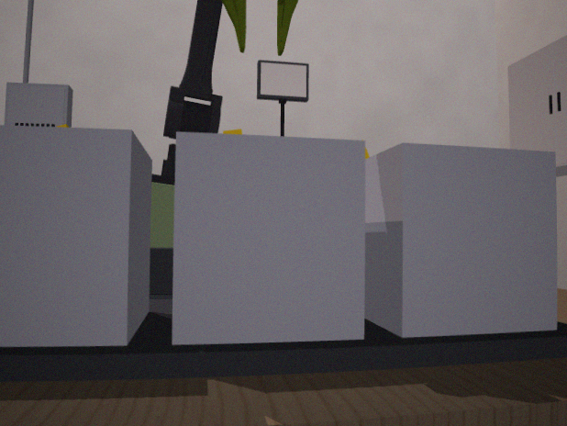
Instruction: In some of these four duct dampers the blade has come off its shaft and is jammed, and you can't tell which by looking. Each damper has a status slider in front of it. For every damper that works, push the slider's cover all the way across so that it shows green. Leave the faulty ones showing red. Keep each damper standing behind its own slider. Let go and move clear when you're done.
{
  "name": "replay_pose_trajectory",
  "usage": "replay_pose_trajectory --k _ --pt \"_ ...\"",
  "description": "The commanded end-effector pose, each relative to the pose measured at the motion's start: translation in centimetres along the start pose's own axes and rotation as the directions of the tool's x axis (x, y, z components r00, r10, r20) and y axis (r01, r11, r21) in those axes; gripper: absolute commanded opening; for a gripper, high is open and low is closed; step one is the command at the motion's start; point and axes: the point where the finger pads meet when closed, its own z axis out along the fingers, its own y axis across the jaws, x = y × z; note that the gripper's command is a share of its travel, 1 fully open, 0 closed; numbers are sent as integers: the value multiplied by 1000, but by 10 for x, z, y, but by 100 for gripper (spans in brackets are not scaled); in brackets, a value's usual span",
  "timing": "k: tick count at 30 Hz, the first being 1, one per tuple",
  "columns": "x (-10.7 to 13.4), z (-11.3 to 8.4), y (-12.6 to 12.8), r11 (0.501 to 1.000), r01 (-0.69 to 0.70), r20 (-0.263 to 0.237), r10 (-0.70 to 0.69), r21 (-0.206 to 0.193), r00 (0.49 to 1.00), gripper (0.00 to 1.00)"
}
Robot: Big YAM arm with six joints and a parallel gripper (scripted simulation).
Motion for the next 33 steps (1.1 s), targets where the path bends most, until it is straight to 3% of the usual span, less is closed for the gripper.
replay_pose_trajectory --k 1,33 --pt "-12 -26 10 1000 2 49 -2 -5 999 36" --pt "-13 -27 4 1000 -6 51 6 -3 999 36"
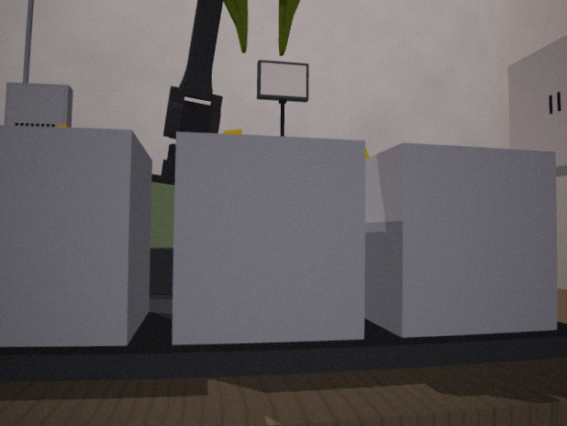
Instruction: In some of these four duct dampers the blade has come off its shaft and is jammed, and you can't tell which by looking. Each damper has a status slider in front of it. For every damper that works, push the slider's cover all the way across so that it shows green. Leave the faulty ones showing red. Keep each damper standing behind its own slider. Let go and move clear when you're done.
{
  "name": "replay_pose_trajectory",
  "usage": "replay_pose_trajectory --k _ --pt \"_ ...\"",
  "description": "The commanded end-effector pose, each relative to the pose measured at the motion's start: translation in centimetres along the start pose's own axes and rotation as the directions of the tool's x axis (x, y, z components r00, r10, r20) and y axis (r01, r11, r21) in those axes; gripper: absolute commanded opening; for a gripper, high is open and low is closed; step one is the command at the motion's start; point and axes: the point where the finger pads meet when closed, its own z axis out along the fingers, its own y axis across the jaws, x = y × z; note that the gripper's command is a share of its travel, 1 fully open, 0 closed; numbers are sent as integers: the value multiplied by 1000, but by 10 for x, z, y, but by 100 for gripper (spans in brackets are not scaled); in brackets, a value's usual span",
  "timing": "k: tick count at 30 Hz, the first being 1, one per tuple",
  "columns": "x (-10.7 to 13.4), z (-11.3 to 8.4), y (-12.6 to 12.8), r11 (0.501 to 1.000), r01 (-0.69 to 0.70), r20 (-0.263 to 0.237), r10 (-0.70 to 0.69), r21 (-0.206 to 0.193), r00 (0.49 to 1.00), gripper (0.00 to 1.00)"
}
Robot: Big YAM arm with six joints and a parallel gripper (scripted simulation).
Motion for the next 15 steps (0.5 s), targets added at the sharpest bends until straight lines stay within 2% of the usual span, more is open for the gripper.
replay_pose_trajectory --k 1,9,11,12,15 --pt "-13 -27 2 1000 -7 51 7 -3 999 36" --pt "-13 -27 2 1000 -7 51 7 -3 999 36" --pt "0 -15 -3 1000 -9 34 9 -7 999 36" --pt "3 -14 -6 1000 -2 42 2 -15 999 36" --pt "38 -5 -12 998 3 41 0 -58 999 36"
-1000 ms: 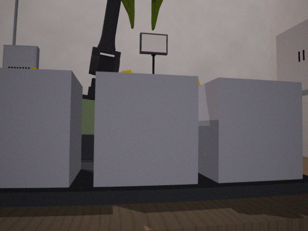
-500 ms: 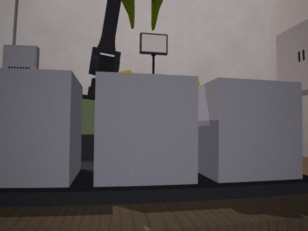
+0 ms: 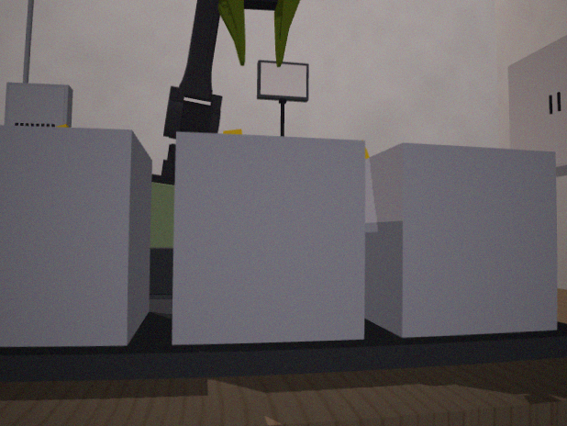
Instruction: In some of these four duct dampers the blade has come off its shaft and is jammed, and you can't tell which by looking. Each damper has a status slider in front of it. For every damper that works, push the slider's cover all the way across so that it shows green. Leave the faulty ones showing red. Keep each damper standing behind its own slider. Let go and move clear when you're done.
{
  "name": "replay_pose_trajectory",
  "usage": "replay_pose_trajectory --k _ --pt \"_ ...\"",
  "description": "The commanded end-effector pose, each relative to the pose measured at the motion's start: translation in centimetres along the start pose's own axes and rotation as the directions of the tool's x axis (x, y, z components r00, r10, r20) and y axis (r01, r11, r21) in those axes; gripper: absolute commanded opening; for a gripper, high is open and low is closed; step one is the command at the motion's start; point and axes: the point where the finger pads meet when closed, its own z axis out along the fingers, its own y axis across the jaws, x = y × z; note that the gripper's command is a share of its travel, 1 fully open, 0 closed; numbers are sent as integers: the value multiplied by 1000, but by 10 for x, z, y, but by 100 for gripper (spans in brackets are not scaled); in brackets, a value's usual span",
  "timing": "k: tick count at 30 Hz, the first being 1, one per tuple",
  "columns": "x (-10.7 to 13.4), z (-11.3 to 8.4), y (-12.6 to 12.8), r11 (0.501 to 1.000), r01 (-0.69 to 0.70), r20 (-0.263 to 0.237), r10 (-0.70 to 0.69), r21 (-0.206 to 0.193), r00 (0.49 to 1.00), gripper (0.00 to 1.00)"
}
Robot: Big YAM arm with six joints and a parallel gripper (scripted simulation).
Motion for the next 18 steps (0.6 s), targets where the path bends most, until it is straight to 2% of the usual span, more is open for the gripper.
replay_pose_trajectory --k 1,5,7,11,12,13,14,18 --pt "34 -10 -14 999 5 40 -3 -34 999 36" --pt "84 1 -24 996 7 39 -3 -94 999 36" --pt "101 5 -27 993 7 39 -3 -115 999 36" --pt "107 7 -19 992 31 35 -27 -122 999 36" --pt "102 5 -18 992 33 43 -28 -122 999 36" --pt "101 13 -20 992 26 21 -24 -121 999 36" --pt "101 14 -23 993 16 19 -14 -120 1000 36" --pt "100 6 -25 993 16 39 -11 -119 999 36"
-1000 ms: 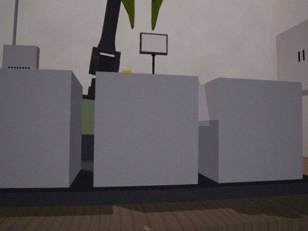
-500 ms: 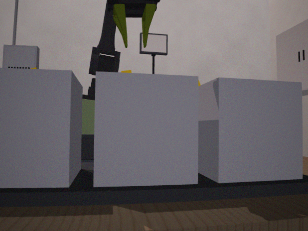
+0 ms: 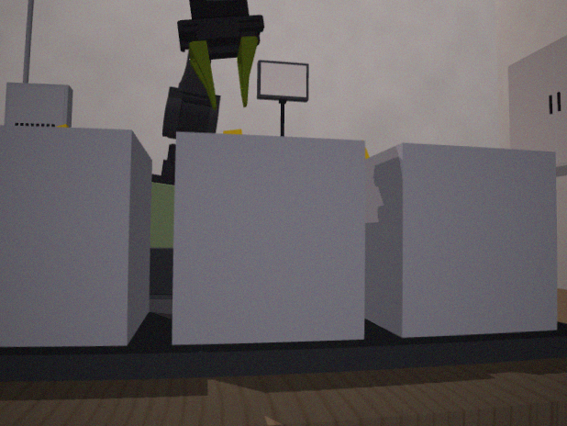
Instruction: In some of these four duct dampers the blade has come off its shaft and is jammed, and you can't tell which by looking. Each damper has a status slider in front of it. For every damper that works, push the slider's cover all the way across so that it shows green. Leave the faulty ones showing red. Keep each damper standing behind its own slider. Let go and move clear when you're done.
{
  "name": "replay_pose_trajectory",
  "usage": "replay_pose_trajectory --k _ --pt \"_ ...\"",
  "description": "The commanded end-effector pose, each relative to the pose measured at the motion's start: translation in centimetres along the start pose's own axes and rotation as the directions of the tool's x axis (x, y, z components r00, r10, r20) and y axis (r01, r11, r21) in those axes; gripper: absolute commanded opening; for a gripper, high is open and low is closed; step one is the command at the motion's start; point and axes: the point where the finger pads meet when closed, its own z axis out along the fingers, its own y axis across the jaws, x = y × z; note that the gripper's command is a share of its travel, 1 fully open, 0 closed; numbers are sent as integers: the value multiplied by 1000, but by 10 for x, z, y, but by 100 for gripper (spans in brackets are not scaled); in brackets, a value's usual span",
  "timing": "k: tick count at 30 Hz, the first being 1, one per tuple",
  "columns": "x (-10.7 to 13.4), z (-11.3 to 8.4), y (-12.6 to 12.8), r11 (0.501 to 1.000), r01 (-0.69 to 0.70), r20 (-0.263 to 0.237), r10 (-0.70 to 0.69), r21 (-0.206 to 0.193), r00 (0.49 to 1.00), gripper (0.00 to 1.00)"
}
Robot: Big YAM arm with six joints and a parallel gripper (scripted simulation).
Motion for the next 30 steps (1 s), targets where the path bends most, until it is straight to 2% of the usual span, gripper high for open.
replay_pose_trajectory --k 1,12,18,25,26,30 --pt "-11 -8 1 1000 21 40 -21 -4 999 36" --pt "-10 -6 1 1000 18 36 -18 -4 999 36" --pt "-3 8 0 1000 10 3 -10 -4 1000 36" --pt "-2 13 2 1000 6 0 -6 -4 1000 36" --pt "-4 8 -1 1000 -5 18 5 -4 1000 36" --pt "-2 20 2 1000 4 0 -4 -4 1000 36"
